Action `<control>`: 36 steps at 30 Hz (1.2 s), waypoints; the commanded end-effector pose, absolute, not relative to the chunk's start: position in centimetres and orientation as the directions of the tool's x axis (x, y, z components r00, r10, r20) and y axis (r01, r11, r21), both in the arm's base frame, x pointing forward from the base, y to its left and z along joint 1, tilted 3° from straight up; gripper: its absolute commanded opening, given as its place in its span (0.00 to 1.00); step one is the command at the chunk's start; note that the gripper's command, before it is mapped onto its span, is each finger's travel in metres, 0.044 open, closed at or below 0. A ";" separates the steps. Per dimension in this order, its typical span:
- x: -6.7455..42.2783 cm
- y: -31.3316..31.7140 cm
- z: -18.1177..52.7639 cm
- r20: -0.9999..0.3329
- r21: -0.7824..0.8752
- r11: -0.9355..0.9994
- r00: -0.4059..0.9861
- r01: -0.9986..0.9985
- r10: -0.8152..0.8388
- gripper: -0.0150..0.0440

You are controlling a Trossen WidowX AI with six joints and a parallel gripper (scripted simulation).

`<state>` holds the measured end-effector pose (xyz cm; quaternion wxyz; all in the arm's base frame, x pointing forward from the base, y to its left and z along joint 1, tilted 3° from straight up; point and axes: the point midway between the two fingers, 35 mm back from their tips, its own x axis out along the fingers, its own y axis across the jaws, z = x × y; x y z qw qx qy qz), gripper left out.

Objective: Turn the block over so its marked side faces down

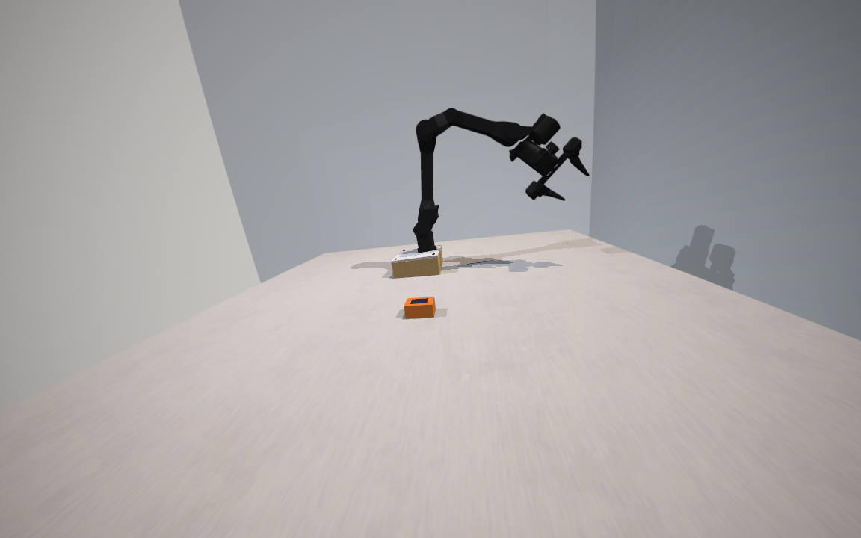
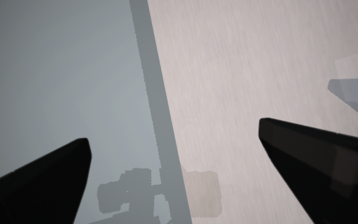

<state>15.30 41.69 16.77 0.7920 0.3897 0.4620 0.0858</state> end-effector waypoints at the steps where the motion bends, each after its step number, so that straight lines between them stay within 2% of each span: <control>1: 15.6 41.6 16.7 -0.668 0.692 0.686 0.560 0.224 0.491 0.98; 2: 16.4 41.1 16.6 -0.675 0.679 0.700 0.564 0.223 0.475 1.00; 10: 27.1 33.1 14.1 -0.786 0.441 0.865 0.568 0.239 0.243 1.00; 19: 35.0 21.4 11.2 -0.897 0.149 0.954 0.442 0.262 0.019 1.00; 27: 37.7 9.7 9.4 -0.955 -0.002 0.946 0.281 0.325 -0.099 1.00; 36: 36.9 -1.9 7.7 -0.996 -0.056 0.975 0.060 0.215 -0.071 1.00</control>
